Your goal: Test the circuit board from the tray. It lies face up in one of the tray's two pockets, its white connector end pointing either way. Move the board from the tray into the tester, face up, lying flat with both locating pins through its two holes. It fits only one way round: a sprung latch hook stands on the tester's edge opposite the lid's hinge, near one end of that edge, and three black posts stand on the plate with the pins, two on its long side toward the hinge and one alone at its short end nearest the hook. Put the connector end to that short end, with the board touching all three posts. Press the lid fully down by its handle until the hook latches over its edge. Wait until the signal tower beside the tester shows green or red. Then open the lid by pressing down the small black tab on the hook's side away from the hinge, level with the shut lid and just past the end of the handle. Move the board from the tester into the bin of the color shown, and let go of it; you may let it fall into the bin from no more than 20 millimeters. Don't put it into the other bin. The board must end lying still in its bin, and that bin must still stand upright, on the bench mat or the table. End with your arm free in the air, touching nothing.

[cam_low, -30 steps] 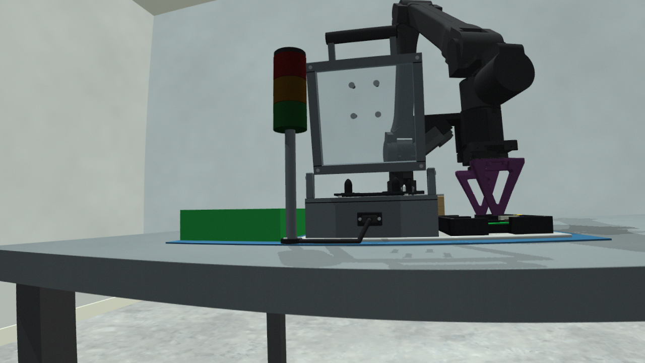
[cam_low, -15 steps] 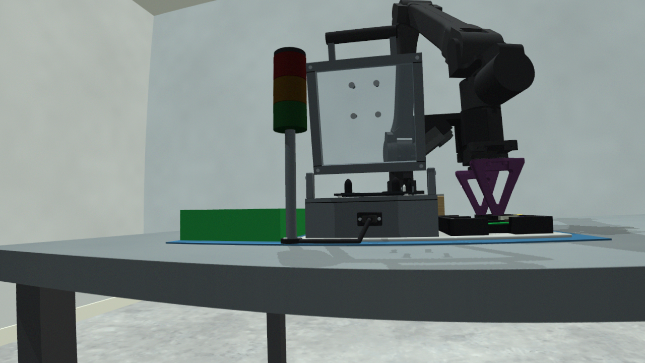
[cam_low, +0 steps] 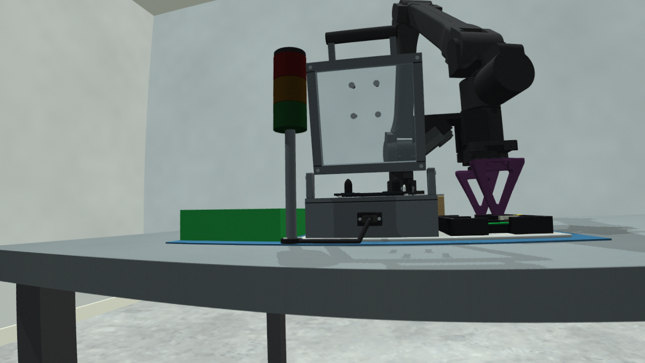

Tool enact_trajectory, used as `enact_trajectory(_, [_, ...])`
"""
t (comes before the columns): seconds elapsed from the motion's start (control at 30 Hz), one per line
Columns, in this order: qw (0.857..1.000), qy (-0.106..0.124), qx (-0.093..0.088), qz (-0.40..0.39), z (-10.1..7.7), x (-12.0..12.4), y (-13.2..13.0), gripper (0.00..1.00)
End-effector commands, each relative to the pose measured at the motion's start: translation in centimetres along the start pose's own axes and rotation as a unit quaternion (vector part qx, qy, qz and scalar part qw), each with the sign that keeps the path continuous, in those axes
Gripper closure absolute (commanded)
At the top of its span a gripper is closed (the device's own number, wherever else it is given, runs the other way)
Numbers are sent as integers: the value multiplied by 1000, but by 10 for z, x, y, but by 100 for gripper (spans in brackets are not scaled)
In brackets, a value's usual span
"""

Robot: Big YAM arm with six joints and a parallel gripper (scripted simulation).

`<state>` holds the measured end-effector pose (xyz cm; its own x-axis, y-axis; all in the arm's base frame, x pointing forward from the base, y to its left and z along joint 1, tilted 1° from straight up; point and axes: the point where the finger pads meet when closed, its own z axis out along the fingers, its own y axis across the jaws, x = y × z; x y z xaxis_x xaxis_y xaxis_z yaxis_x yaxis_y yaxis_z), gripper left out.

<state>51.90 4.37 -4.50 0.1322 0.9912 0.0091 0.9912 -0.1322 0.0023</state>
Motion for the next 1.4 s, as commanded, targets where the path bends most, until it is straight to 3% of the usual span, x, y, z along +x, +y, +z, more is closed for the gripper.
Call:
enact_trajectory(0.0, [1000, -3, 4, -2, 10, 8, -1, 8])
enact_trajectory(1.37, [1000, -2, 0, -2, 22, 9, 3, 8])
